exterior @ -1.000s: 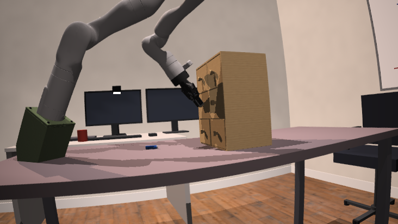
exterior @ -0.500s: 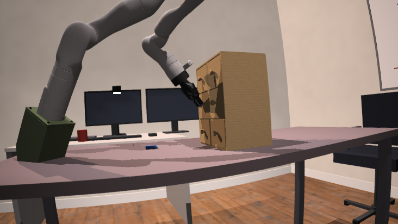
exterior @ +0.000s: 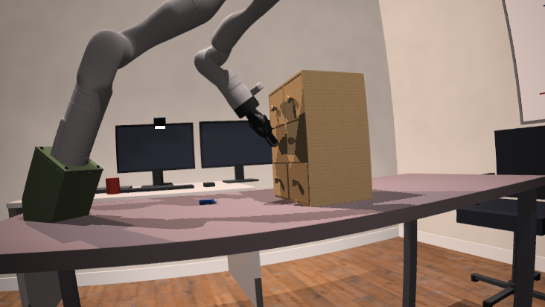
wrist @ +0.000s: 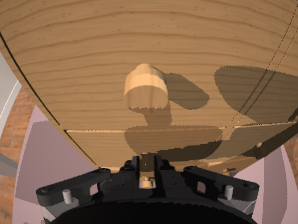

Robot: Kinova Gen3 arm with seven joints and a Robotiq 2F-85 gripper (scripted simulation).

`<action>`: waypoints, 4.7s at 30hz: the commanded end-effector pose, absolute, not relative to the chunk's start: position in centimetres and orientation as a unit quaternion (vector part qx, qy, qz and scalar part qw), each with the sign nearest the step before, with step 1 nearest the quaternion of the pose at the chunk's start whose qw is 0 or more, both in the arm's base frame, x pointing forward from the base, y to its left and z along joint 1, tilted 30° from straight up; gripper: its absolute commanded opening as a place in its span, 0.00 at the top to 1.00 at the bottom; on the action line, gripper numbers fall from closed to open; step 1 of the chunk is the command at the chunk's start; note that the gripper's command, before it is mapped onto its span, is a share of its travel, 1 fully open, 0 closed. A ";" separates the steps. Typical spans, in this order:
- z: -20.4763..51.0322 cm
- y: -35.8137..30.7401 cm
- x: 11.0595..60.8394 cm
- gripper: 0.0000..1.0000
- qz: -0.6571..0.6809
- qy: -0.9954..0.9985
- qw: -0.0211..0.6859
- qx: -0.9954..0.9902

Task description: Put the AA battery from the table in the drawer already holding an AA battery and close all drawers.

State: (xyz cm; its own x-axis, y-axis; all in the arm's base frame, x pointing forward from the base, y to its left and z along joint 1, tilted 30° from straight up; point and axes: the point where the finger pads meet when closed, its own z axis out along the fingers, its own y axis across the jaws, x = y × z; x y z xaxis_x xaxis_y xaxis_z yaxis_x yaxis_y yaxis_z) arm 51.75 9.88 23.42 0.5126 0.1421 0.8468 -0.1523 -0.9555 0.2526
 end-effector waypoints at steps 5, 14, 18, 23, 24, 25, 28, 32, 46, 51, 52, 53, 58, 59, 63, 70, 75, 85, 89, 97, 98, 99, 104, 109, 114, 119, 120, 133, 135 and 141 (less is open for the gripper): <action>23.5 9.9 51.8 0.87 0.494 -0.003 0.149 0.856; 23.5 9.9 51.7 0.87 0.494 -0.003 0.149 0.856; 23.5 9.9 51.7 0.87 0.494 -0.003 0.149 0.856; 23.4 9.9 51.5 0.87 0.494 -0.003 0.149 0.856; 23.4 9.9 51.5 0.87 0.494 -0.003 0.149 0.856; 23.4 9.9 51.5 0.87 0.494 -0.003 0.149 0.856; 23.3 9.9 51.3 0.87 0.494 -0.003 0.149 0.856; 23.2 9.9 51.1 0.87 0.494 -0.003 0.149 0.856; 22.6 10.0 49.8 0.87 0.494 -0.003 0.149 0.856; 22.2 10.0 49.1 0.87 0.494 -0.003 0.149 0.856; 22.2 10.0 49.0 0.87 0.494 -0.003 0.149 0.856; 22.1 10.0 48.9 0.87 0.494 -0.003 0.149 0.856; 21.9 10.0 48.3 0.87 0.494 -0.003 0.149 0.856; 21.9 10.0 48.3 0.87 0.494 -0.003 0.149 0.856; 21.6 10.1 47.8 0.87 0.494 -0.003 0.149 0.856; 21.2 10.1 47.0 0.87 0.494 -0.003 0.149 0.856; 21.0 10.1 46.5 0.87 0.494 -0.003 0.149 0.856; 20.7 10.1 45.9 0.87 0.494 -0.003 0.149 0.856; 20.6 10.1 45.7 0.87 0.494 -0.003 0.149 0.856; 20.5 10.1 45.5 0.87 0.494 -0.003 0.149 0.856; 20.5 10.1 45.5 0.87 0.494 -0.003 0.149 0.856; 20.5 10.1 45.5 0.87 0.494 -0.003 0.149 0.856; 20.5 10.1 45.4 0.87 0.494 -0.003 0.149 0.856; 20.5 10.1 45.4 0.87 0.494 -0.003 0.149 0.856; 20.5 10.1 45.4 0.87 0.494 -0.003 0.149 0.856; 20.5 10.1 45.4 0.83 0.494 -0.003 0.149 0.856; 20.5 10.1 45.4 0.79 0.494 -0.003 0.149 0.856; 20.5 10.1 45.4 0.67 0.494 -0.003 0.149 0.856; 20.5 10.1 45.4 0.67 0.494 -0.003 0.149 0.856; 19.9 10.2 44.2 0.67 0.494 -0.003 0.149 0.856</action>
